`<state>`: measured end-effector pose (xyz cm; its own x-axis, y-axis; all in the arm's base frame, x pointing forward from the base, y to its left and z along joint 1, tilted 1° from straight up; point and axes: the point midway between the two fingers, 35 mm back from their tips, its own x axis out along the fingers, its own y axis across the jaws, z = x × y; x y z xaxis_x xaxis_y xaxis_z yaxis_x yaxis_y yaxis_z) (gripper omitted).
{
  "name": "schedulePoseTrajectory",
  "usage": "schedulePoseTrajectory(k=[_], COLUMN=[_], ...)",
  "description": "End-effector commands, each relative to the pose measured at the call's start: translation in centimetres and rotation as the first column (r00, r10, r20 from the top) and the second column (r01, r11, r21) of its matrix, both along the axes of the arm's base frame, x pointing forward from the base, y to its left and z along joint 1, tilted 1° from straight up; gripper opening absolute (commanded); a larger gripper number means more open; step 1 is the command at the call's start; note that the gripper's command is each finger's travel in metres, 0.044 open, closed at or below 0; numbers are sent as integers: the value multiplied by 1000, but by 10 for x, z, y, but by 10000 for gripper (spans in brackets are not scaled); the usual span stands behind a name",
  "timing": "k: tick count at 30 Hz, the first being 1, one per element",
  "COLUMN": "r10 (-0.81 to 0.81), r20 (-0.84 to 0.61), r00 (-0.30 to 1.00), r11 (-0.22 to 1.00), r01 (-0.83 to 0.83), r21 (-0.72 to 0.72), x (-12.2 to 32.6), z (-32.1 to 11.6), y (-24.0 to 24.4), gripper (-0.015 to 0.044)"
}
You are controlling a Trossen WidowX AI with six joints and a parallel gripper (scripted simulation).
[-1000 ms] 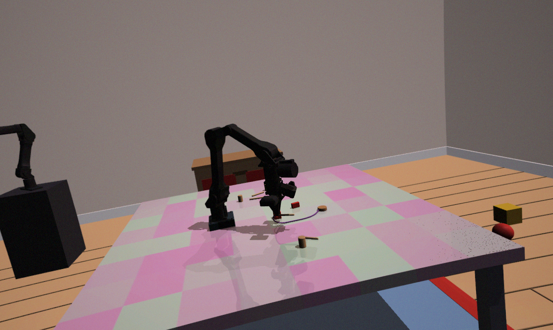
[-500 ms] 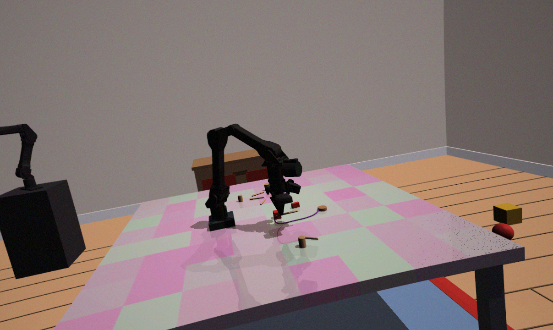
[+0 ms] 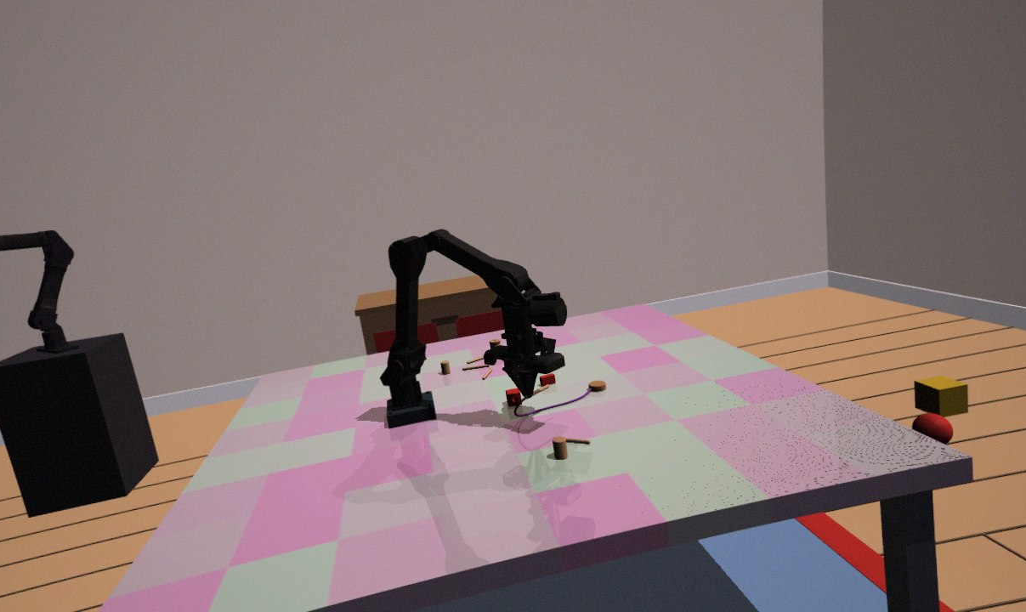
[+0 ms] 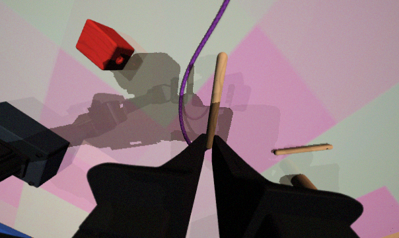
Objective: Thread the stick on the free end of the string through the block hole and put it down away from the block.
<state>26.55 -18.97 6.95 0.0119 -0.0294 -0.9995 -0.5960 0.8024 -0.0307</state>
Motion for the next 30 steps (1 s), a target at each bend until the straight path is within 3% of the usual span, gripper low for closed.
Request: schedulePoseTrajectory(k=[1,10,20,30], r10=[149,463,751,786], r20=[-3,-15,-28,-31], r00=[989,886,660,618], r11=[989,886,660,618], r01=[-149,-463,-751,-786], r21=[-7,-8,-6,-6], x=[5,14,24,25], z=[1,1,0,0], y=[-1,0,1,0], gripper=[0,0,0,0])
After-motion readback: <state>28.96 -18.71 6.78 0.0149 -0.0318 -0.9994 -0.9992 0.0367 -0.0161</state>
